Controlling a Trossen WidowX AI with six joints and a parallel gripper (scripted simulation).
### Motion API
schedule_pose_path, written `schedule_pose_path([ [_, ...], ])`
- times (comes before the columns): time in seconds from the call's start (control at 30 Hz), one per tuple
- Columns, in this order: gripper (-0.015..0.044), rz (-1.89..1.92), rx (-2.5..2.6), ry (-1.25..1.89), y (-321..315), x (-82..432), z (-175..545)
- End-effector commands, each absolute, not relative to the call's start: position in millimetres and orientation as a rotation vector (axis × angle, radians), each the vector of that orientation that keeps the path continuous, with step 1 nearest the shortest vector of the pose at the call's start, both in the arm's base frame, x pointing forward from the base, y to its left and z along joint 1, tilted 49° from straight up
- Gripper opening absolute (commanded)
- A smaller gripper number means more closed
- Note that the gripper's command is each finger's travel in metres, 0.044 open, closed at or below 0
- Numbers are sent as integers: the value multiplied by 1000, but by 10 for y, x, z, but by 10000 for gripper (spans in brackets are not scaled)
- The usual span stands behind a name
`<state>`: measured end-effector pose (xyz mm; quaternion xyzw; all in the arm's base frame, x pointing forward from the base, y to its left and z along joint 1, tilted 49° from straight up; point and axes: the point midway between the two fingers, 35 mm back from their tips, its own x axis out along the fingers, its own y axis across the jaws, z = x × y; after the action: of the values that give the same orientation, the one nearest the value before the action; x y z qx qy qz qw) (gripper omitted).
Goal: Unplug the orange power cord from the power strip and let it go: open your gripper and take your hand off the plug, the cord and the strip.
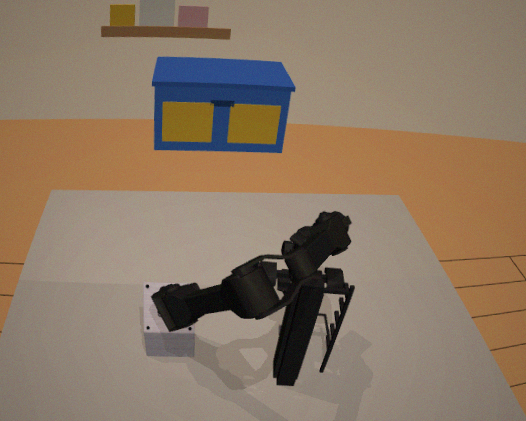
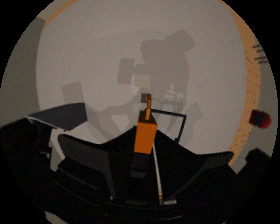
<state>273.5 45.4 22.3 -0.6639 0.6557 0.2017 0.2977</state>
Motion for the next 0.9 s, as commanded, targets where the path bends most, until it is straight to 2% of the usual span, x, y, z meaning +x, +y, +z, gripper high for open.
schedule_pose_path([
  [0.0, 0, 538, -1764, 1744, 456, 2734, 223],
  [0.87, 0, 541, -1765, 1740, 732, 2803, -39],
])
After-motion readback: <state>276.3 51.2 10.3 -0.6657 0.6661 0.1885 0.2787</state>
